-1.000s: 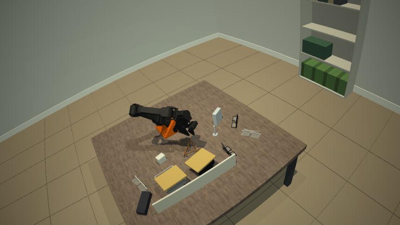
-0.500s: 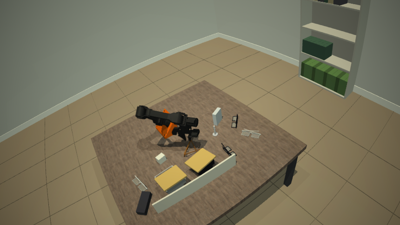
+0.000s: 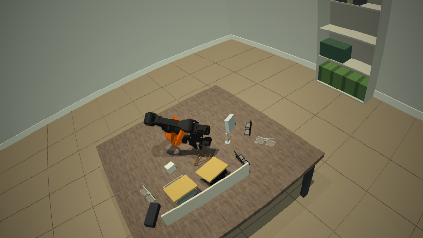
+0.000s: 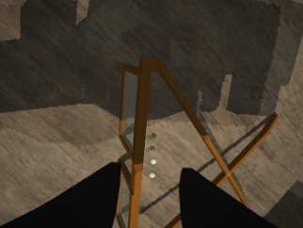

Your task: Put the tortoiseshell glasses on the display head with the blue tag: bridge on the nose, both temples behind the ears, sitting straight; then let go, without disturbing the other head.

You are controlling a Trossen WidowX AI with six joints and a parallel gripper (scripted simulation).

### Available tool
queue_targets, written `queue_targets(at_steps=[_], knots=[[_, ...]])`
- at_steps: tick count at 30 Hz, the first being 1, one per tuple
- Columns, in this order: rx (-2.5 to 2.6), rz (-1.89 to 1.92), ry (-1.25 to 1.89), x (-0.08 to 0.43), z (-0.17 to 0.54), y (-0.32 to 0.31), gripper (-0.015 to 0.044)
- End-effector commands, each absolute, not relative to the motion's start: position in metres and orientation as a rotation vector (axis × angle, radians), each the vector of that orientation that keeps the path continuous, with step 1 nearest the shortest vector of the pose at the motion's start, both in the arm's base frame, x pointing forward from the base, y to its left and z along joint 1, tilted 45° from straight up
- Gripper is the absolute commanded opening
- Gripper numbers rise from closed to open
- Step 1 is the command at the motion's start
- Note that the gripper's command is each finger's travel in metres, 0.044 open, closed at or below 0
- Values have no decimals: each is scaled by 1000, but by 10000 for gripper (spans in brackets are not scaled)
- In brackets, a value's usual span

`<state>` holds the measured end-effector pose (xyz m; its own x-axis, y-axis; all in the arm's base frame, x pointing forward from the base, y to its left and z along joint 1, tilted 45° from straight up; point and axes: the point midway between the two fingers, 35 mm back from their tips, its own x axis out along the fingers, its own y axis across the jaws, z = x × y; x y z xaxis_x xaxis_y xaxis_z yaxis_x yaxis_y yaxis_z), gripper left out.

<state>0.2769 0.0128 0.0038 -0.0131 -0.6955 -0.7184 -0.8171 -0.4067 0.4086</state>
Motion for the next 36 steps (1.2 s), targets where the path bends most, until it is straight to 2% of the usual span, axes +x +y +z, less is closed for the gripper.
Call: queue_targets(at_steps=[1, 36], knots=[[-2110, 1406, 1641, 275, -2, 6, 120], [-2111, 1405, 1645, 268, -36, -31, 120]])
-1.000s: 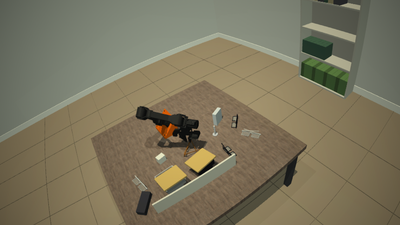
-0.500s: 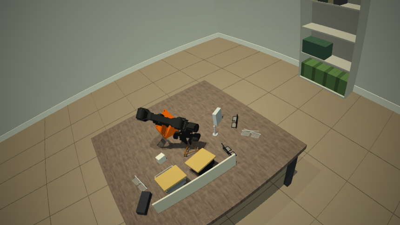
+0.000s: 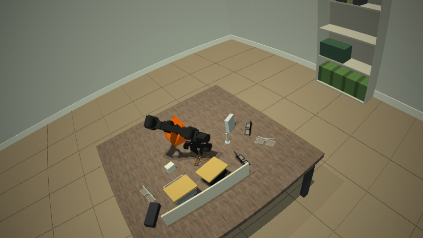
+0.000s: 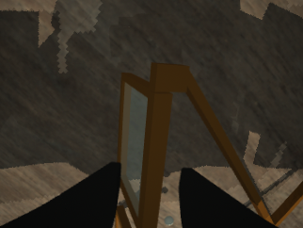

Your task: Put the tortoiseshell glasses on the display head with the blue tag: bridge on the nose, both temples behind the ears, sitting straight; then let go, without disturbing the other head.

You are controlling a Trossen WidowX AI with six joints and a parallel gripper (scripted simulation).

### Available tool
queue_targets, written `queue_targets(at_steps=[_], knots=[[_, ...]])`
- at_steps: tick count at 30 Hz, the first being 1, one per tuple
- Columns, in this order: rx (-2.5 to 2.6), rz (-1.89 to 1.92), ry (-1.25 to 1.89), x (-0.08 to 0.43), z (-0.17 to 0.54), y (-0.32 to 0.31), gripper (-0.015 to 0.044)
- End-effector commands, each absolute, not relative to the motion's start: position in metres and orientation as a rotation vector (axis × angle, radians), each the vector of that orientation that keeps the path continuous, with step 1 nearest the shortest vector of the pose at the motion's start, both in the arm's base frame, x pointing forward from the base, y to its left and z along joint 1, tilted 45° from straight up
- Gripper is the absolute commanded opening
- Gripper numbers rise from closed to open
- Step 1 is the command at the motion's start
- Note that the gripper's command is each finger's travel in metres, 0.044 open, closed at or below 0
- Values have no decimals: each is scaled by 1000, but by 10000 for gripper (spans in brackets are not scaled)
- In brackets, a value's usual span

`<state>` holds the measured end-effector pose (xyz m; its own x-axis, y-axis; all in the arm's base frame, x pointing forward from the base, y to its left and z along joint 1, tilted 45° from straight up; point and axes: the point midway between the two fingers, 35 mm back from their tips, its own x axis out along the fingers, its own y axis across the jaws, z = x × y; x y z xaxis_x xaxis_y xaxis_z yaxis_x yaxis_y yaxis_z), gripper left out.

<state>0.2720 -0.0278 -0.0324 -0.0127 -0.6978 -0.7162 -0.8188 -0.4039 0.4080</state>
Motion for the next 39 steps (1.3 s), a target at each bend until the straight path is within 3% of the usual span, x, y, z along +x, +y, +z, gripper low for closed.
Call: queue_targets(at_steps=[1, 16, 34, 39], knots=[[-2111, 1405, 1645, 268, -36, -31, 120], [-2111, 1404, 1645, 273, -38, -29, 120], [-2109, 1401, 1641, 271, -36, -29, 0], [-2109, 1401, 1640, 271, -35, -28, 0]])
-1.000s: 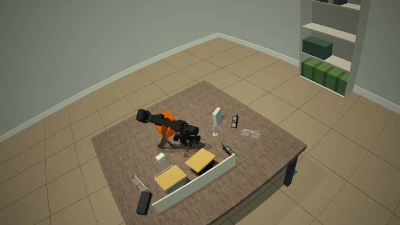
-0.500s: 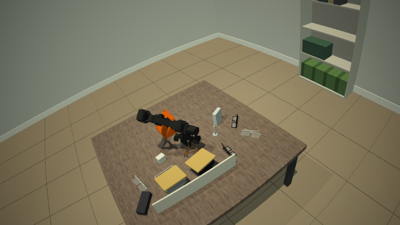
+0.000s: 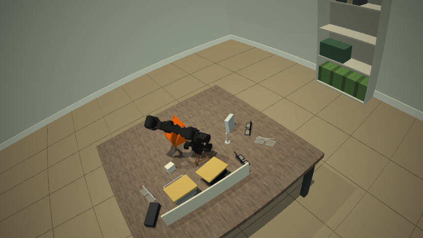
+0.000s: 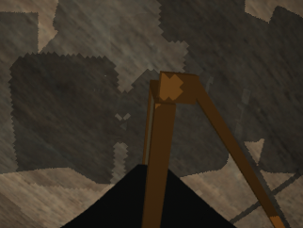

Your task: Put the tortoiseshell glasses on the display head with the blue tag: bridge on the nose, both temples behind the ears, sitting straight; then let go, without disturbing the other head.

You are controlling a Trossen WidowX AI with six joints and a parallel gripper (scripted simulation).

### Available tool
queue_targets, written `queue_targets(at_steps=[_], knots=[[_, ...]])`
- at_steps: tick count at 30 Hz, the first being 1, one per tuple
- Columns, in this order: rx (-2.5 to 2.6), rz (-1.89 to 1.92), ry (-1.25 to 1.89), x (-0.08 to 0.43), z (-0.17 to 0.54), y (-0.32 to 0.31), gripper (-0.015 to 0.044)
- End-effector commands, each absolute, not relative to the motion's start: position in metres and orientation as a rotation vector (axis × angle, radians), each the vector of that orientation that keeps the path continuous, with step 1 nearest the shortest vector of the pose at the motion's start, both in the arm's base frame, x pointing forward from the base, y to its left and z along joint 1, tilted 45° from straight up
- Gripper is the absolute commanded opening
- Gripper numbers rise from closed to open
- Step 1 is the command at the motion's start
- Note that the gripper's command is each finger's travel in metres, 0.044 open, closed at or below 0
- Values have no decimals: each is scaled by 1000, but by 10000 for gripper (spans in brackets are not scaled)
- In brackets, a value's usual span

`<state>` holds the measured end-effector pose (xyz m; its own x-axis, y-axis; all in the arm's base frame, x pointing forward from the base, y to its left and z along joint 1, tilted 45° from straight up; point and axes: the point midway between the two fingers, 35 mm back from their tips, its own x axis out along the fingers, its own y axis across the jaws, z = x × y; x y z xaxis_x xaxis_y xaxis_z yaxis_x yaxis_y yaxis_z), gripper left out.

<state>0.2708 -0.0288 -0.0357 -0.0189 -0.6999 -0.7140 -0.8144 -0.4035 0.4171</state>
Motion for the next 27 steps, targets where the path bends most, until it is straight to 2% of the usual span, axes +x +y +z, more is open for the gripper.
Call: queue_targets(at_steps=[1, 18, 27], knots=[[-2109, 1402, 1640, 271, -34, -27, 0], [-2108, 1408, 1639, 277, 27, 43, 0], [-2120, 1432, 1631, 278, 27, 53, 0]])
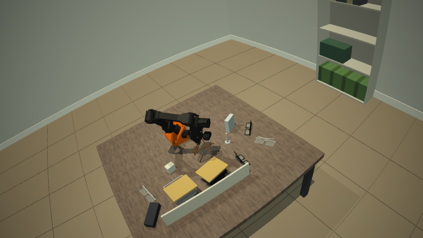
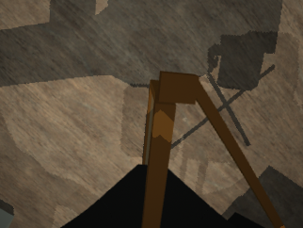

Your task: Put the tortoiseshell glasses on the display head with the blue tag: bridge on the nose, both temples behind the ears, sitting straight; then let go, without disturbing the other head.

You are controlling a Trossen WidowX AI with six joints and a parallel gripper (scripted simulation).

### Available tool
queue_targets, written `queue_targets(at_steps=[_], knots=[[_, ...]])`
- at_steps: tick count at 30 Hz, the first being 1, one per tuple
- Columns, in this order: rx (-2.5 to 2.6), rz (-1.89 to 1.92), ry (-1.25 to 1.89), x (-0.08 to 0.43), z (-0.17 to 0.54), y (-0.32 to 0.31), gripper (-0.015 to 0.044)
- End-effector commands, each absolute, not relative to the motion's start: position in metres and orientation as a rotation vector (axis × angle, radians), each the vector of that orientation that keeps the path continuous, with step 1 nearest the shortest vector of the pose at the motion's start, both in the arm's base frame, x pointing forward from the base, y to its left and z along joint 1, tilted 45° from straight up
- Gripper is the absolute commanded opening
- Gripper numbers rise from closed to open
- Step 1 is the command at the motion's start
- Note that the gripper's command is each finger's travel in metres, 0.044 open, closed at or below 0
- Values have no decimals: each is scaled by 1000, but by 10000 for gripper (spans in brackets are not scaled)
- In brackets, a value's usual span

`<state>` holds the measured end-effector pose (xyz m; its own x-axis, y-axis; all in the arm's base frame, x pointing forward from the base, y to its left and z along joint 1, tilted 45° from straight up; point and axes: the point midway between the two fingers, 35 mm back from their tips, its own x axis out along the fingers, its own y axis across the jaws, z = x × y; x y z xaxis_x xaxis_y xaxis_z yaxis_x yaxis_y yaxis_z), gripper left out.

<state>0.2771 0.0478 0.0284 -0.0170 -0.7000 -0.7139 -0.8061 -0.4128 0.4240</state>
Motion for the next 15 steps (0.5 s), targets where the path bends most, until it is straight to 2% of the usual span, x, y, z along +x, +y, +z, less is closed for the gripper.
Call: queue_targets(at_steps=[1, 15], knots=[[-2125, 1443, 1626, 279, 24, 56, 0], [-2229, 1695, 1511, 278, -27, 119, 0]])
